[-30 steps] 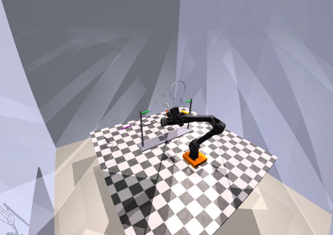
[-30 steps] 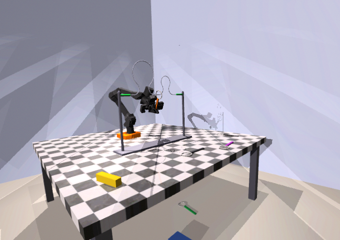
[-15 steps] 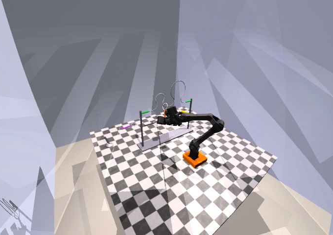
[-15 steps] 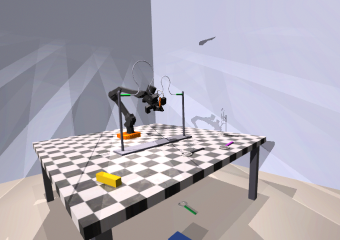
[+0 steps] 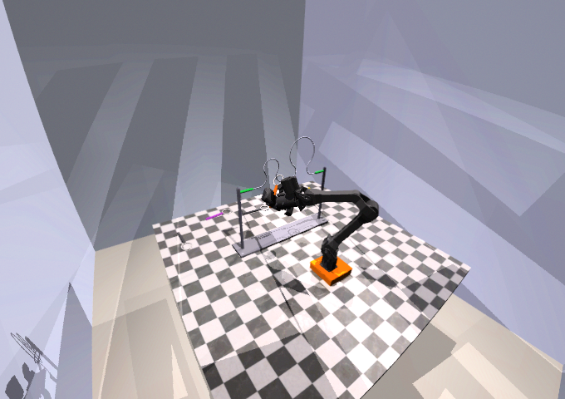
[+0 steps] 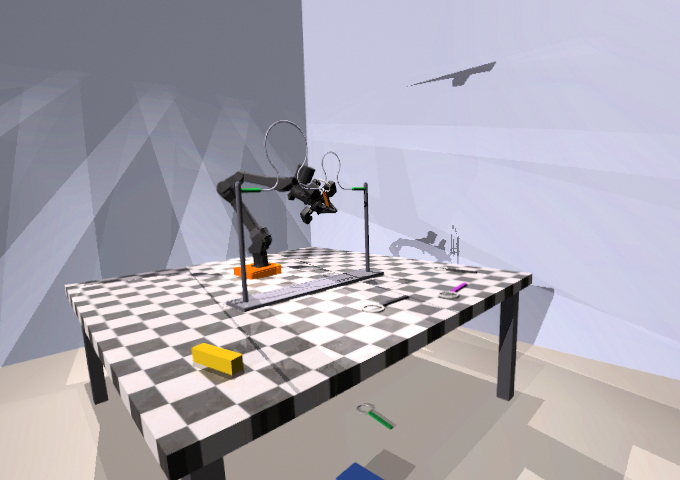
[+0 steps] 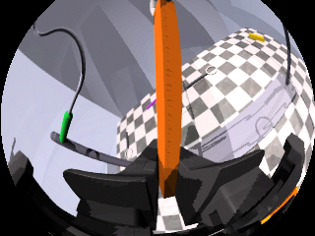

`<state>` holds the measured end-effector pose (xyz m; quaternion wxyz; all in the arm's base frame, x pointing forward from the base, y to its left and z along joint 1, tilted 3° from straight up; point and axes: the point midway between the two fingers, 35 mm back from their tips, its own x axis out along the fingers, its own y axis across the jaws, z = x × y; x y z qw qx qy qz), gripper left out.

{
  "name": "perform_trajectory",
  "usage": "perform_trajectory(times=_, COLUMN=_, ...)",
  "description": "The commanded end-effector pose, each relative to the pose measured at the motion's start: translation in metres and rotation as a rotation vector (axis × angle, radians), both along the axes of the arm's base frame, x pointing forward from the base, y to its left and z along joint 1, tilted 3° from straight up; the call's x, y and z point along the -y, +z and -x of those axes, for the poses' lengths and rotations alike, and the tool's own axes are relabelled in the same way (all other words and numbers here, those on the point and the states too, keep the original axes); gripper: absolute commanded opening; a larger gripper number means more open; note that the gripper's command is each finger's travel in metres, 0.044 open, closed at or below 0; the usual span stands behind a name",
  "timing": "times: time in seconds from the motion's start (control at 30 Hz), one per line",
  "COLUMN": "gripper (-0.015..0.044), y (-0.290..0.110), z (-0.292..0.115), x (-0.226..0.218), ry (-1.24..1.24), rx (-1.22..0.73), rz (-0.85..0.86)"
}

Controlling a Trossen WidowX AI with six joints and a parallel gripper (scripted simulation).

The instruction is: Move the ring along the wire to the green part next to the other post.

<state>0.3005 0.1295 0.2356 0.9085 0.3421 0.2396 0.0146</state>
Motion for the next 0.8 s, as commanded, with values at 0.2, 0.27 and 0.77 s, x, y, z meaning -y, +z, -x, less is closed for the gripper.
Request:
perform_trajectory(times=0.2, gripper=-0.015, y=0.03, z=-0.001, x=-0.027, ry=0.009, rx=0.012, rz=-0.26)
perform_trajectory(times=0.27, gripper=-0.015, y=0.036, z=-0.002, x=-0.03, ry=0.01, rx=0.015, rz=-0.309)
perform_trajectory(times=0.77, gripper=-0.015, y=0.089, z=-0.001, x=-0.049, ry=0.017, rx=0.036, rz=-0.681)
